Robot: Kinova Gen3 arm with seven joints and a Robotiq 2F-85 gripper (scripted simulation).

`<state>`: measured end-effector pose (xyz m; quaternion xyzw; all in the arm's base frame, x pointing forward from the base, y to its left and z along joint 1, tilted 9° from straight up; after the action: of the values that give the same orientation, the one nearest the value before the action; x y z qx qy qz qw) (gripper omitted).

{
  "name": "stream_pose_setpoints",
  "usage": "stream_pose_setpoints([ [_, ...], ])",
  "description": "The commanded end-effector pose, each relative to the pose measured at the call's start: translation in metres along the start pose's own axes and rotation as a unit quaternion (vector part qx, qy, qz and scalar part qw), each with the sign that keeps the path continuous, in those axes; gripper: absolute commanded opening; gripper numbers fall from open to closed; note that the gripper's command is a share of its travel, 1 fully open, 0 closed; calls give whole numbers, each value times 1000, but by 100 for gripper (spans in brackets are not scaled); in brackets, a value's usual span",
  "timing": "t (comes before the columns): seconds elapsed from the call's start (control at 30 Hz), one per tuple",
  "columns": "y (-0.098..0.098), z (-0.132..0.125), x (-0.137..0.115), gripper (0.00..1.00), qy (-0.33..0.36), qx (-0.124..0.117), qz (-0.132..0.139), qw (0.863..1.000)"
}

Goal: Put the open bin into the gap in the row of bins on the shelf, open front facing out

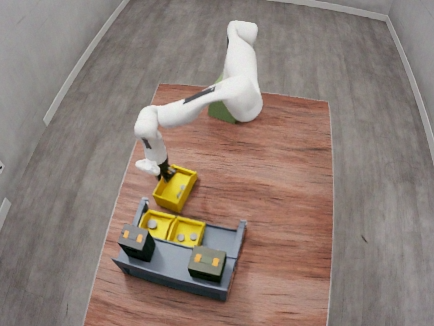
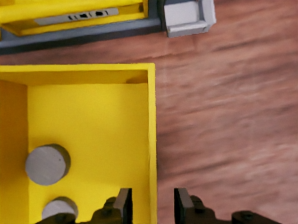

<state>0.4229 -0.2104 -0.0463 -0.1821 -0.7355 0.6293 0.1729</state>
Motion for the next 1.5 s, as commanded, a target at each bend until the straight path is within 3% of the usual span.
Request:
stream_pose_setpoints([
  [0.0, -1, 0, -1, 35, 0, 0, 1, 1000],
  [0.47, -2, 0, -1, 35, 0, 0, 1, 1000],
  [0.5, -2, 0, -1, 10, 0, 0, 1, 1000],
  [1.47, -2, 0, -1, 10, 0, 0, 1, 1000],
])
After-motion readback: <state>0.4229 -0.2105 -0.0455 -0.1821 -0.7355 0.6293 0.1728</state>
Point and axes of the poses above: the point where the finger pads meet when closed, its own y axis out along the fingers, its own z axis across the jaws, x = y × z, the point moved 7 cm from there along -y, back along the fingers, and after that the axes turned 15 degrees about y, right-handed, at the moved point
